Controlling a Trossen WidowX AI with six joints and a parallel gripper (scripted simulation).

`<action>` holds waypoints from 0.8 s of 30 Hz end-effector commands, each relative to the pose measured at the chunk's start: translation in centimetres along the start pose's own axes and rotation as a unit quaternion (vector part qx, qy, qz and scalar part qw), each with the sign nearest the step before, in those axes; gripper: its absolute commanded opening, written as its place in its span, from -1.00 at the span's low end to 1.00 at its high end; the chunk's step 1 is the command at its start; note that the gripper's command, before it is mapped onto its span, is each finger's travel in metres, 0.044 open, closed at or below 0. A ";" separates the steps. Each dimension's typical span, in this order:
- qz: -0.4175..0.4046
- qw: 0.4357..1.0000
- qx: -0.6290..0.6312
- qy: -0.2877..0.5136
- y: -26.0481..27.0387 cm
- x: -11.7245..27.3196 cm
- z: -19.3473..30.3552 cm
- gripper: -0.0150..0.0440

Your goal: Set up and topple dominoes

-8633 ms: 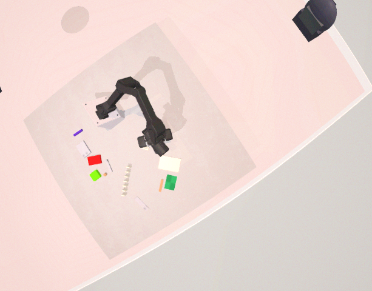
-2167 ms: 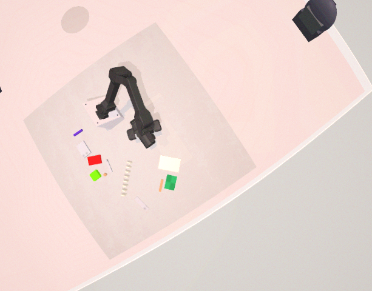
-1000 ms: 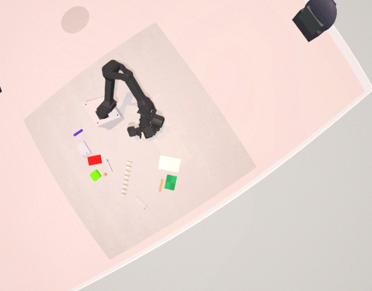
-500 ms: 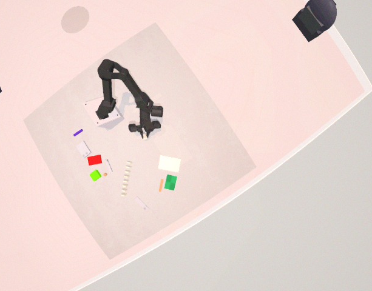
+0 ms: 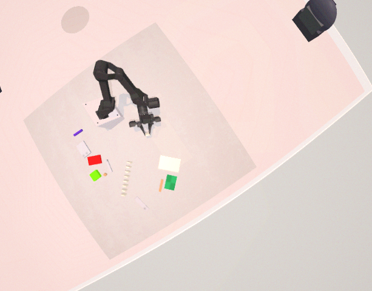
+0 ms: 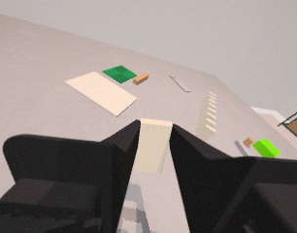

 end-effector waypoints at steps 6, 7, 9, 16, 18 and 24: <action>-0.039 0.992 -0.080 -0.091 -0.4 1.9 0.4 -0.13; -0.044 0.990 -0.090 -0.100 -0.5 2.1 0.4 -0.13; -0.054 0.986 -0.109 -0.117 -0.6 2.6 0.5 -0.13; -0.057 0.984 -0.116 -0.123 -0.7 2.7 0.5 -0.13; -0.057 0.984 -0.116 -0.123 -0.7 2.7 0.5 -0.13; -0.057 0.984 -0.116 -0.123 -0.7 2.7 0.5 -0.13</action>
Point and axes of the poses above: the point midway between the two fingers, 35 mm back from their tips, its own x axis back along the fingers, its own y axis across the jaws, z = x × y, the point moved 6 cm from there along x, back along the fingers, and after that the axes turned 5 degrees about x, right-handed, at the moved point
